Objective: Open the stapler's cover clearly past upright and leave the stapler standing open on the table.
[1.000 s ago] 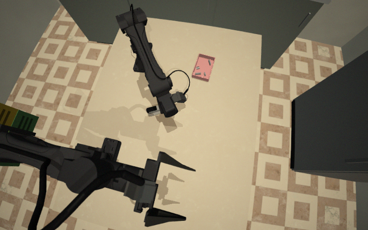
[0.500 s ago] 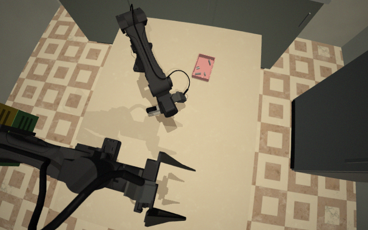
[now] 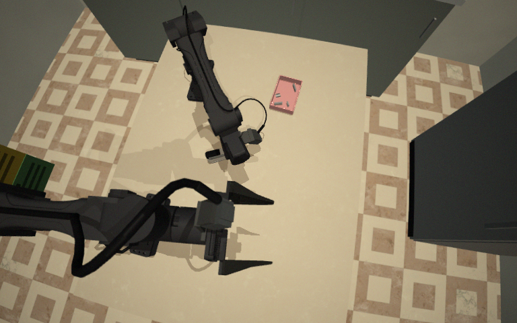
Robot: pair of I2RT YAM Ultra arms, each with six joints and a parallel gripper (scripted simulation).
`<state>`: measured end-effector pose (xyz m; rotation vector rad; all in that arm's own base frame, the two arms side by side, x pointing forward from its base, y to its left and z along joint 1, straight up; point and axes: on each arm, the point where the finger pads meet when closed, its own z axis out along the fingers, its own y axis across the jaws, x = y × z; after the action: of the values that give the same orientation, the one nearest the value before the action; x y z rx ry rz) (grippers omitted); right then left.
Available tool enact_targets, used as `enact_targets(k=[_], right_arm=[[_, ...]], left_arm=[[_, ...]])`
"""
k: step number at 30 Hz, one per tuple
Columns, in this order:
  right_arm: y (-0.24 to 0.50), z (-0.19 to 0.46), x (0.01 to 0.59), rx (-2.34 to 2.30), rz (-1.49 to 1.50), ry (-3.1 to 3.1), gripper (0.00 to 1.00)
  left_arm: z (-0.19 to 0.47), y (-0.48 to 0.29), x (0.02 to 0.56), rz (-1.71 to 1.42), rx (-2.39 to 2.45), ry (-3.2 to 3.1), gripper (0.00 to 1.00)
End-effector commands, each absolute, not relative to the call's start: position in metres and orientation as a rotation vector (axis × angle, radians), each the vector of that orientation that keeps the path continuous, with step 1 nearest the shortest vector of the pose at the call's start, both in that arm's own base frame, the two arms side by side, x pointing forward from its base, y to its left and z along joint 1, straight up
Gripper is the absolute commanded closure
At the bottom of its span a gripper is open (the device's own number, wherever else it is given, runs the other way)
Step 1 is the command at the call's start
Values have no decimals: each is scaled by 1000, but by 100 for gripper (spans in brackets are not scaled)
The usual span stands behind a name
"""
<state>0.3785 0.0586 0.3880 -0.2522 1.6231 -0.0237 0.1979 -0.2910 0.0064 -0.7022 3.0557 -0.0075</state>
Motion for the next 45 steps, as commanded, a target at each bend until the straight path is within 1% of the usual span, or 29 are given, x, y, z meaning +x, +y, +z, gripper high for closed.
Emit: enact_targets(k=[1,8,10,14,22,25,27,28,34,40,45], right_arm=[[101,364,370,-493,-68,1698,0],[177,355,330,-893,-62,1629,0],[177,355,330,-893,-62,1629,0],[212,350,301,-1110,-61,1552,0],[274,354,215,-1527,2,1259,0],[298,364,170,-1633,102,1088,0],[298,364,170,-1633,102,1088,0],[306,353,158,-1692,125,1051,0],[333,341,70,-1887,278,754,0],[324,271,59,-2169,85,592,0],[316,250,56,-2286,5,498,0]], left_arm=[[6,-294,201,-15,-704,3058,71],[6,-294,201,-15,-704,3058,71],[6,-294,201,-15,-704,3058,71],[6,-294,201,-15,-704,3058,71],[6,-294,201,-15,-704,3058,71],[6,-294,201,-15,-704,3058,71],[6,-294,201,-15,-704,3058,71],[6,-294,201,-15,-704,3058,71],[6,-294,201,-15,-704,3058,71],[6,-294,201,-15,-704,3058,71],[6,-294,201,-15,-704,3058,71]])
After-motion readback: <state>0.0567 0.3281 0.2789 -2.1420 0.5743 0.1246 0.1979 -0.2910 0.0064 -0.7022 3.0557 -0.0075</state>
